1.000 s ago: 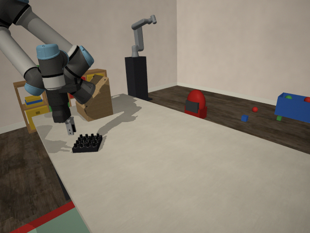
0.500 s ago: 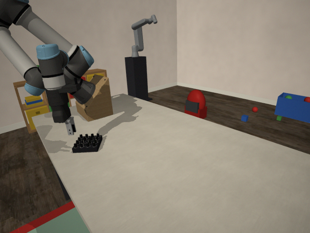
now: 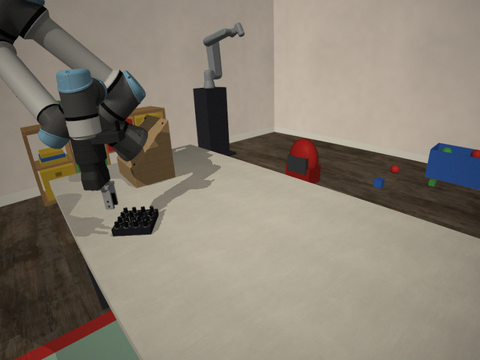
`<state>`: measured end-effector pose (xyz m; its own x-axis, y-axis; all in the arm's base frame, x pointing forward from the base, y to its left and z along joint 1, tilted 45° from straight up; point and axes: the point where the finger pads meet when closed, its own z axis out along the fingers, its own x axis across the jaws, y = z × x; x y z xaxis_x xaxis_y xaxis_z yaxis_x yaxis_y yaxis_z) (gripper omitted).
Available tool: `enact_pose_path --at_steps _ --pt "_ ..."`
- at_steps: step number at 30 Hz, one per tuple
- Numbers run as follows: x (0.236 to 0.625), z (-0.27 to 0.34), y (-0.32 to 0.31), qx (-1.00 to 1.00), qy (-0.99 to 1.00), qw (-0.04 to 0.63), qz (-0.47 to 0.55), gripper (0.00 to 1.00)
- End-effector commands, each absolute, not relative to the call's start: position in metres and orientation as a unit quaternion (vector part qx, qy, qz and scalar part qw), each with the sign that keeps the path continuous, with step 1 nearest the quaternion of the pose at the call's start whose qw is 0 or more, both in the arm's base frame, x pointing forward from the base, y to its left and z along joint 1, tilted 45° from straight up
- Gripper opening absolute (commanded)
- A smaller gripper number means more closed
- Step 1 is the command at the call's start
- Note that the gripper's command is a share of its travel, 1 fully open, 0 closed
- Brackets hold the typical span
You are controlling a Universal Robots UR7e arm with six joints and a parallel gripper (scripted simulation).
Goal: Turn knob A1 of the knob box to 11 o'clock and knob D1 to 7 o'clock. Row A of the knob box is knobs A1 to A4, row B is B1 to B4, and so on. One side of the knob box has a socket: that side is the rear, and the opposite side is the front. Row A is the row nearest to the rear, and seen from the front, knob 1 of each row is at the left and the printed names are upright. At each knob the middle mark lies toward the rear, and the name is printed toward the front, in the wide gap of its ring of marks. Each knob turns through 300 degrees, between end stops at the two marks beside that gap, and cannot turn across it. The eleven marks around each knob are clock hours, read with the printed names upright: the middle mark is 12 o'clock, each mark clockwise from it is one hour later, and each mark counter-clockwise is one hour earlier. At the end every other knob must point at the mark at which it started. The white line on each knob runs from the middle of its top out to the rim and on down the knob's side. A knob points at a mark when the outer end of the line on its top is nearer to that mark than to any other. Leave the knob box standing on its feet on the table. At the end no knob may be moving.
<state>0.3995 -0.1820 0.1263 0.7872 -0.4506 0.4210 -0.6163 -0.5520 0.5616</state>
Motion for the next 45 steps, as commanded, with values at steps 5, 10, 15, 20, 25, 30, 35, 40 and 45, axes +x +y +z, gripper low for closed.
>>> enact_pose_path --at_steps 5,10,15,20,25,30,35,40,45 --pt "0.400 0.123 -0.186 0.873 -0.305 0.362 0.115 0.46" --pt "0.400 0.119 -0.189 0.873 -0.305 0.362 0.115 0.46" --pt "0.399 0.115 -0.193 0.873 -0.305 0.362 0.115 0.46" --pt "0.399 0.111 -0.197 0.873 -0.305 0.362 0.115 0.46" --pt "0.399 0.107 -0.201 0.873 -0.305 0.362 0.115 0.46" --pt "0.399 0.103 -0.206 0.873 -0.305 0.362 0.115 0.46" --pt "0.399 0.101 -0.208 0.873 -0.305 0.362 0.115 0.46" --pt "0.399 0.098 -0.210 0.873 -0.305 0.362 0.115 0.46" --pt "0.399 0.097 -0.211 0.873 -0.305 0.362 0.115 0.46"
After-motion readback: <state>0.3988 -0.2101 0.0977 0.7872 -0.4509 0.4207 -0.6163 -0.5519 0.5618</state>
